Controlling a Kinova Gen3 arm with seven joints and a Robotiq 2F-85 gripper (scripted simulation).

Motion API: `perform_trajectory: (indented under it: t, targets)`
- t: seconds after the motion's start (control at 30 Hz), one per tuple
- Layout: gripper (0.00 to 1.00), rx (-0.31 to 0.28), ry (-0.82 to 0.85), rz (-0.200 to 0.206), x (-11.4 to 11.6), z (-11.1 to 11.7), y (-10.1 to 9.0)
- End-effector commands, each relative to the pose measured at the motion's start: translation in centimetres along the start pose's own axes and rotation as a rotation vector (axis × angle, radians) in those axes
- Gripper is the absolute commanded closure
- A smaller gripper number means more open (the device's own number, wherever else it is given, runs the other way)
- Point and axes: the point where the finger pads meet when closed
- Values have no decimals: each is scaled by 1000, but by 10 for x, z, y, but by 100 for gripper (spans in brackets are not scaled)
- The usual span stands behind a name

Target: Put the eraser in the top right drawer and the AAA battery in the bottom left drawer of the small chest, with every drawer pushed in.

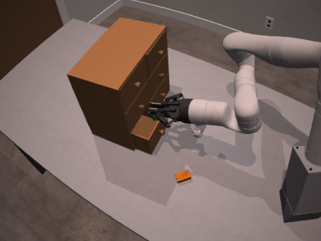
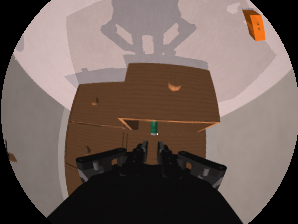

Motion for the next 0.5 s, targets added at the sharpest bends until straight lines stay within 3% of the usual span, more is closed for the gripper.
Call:
perform_trajectory:
  t: [0.0,0.03,0.47]
  targets:
    - [80,1,-1,9,-1,0,1]
    - [76,1,-1,9,-1,0,1]
    - [76,1,-1,9,-1,0,1]
Point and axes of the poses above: the point where the finger pads meet when closed, its own y axis out along the fingers, its own x axis across the jaws, z = x × y, and after that the axes turned 2 degrees about -y, right-handed
